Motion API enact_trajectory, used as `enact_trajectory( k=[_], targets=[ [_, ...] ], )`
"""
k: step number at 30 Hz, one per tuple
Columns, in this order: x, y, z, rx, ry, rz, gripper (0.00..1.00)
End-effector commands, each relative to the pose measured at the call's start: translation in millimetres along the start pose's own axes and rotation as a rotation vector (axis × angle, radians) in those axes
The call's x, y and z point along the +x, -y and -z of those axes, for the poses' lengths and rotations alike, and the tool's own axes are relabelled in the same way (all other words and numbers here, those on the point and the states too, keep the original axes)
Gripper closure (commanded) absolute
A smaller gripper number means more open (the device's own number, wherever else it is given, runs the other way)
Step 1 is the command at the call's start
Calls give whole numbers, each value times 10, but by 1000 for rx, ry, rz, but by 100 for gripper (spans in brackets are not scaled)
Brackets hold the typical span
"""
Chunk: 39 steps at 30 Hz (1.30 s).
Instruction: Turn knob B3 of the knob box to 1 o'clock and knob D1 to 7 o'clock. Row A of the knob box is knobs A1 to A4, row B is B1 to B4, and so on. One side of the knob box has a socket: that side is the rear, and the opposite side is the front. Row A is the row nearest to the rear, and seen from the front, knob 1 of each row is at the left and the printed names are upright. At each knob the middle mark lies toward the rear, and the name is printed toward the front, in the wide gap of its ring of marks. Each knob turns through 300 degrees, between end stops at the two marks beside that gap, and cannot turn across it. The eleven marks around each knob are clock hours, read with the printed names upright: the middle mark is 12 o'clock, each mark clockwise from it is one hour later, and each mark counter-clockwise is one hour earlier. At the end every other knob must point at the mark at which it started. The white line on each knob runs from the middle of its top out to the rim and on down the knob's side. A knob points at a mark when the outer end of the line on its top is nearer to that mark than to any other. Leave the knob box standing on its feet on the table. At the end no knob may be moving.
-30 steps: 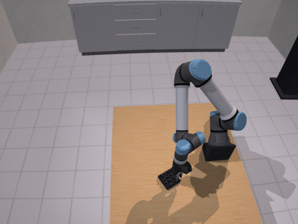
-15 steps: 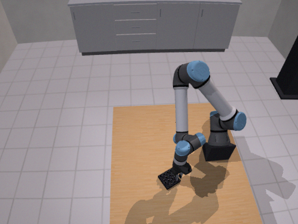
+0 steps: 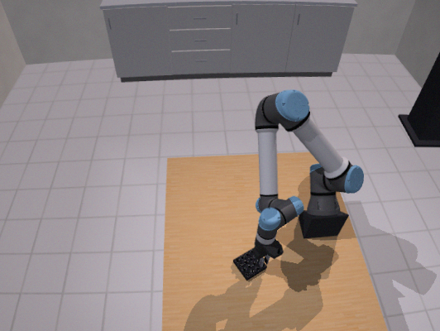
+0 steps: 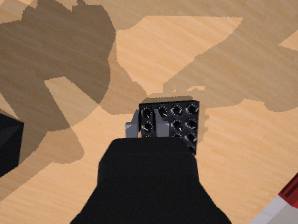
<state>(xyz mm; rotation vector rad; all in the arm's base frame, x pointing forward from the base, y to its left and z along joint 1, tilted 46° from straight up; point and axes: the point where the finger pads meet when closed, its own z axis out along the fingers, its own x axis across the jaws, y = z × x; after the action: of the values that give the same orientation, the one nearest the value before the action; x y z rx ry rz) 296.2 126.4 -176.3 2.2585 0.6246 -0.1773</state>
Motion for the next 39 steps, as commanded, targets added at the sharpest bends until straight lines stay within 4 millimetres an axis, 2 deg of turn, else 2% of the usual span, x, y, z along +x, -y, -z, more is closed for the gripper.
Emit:
enact_trajectory(
  k=[1,30,39],
  targets=[
    [3,0,3,0,-1,0,54],
    [3,0,-1,0,-1,0,54],
    [3,0,-58,0,-1,0,54]
  ],
)
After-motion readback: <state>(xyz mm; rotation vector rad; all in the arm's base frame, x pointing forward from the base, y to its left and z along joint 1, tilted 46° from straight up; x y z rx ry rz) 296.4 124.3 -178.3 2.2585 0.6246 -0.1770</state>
